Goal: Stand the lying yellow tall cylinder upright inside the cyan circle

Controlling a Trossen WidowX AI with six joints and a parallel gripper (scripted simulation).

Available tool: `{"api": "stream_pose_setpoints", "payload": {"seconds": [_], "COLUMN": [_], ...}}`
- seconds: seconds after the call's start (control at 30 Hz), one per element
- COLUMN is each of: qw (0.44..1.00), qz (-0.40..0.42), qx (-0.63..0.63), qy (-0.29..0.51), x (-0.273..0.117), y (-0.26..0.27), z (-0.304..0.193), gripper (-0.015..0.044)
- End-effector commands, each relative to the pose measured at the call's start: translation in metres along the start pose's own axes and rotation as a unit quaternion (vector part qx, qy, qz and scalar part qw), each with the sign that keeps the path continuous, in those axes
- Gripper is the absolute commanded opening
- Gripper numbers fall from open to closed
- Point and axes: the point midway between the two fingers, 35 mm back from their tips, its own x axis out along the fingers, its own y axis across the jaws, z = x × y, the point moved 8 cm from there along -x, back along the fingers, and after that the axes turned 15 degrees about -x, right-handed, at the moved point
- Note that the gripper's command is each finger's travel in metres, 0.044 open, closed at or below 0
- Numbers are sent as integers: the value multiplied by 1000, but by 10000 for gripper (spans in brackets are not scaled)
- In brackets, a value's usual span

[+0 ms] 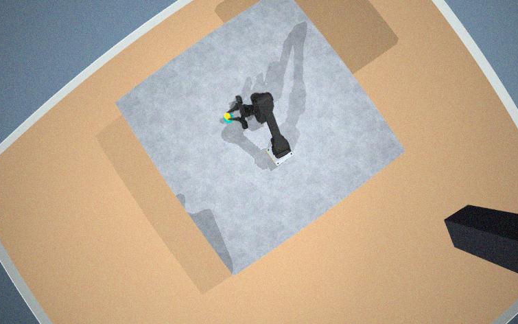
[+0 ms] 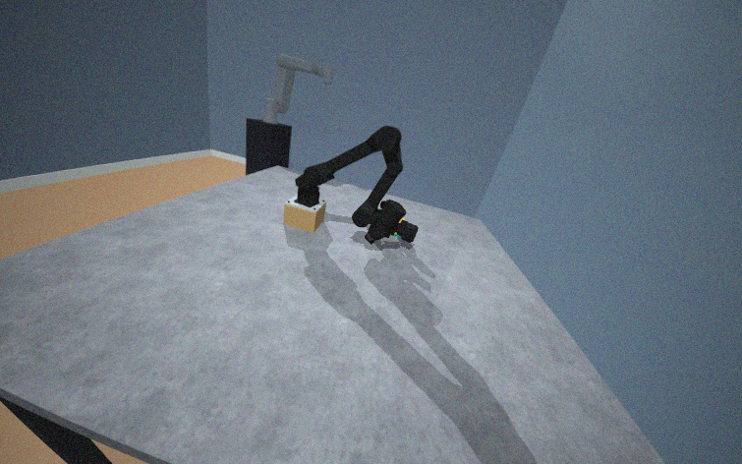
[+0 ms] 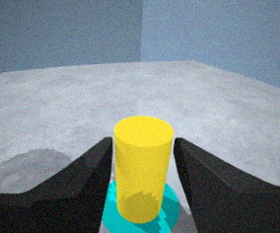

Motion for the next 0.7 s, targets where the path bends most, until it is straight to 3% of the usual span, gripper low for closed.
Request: {"api": "stream_pose_setpoints", "payload": {"seconds": [0.0, 0.17, 0.67], "qw": [1000, 1000, 1000], "qz": [-1, -1, 0], "qx": [0, 0, -3], "qy": [0, 0, -1], "x": [0, 0, -3], "y": [0, 0, -17], "z": [0, 0, 41], "gripper": [262, 394, 400]}}
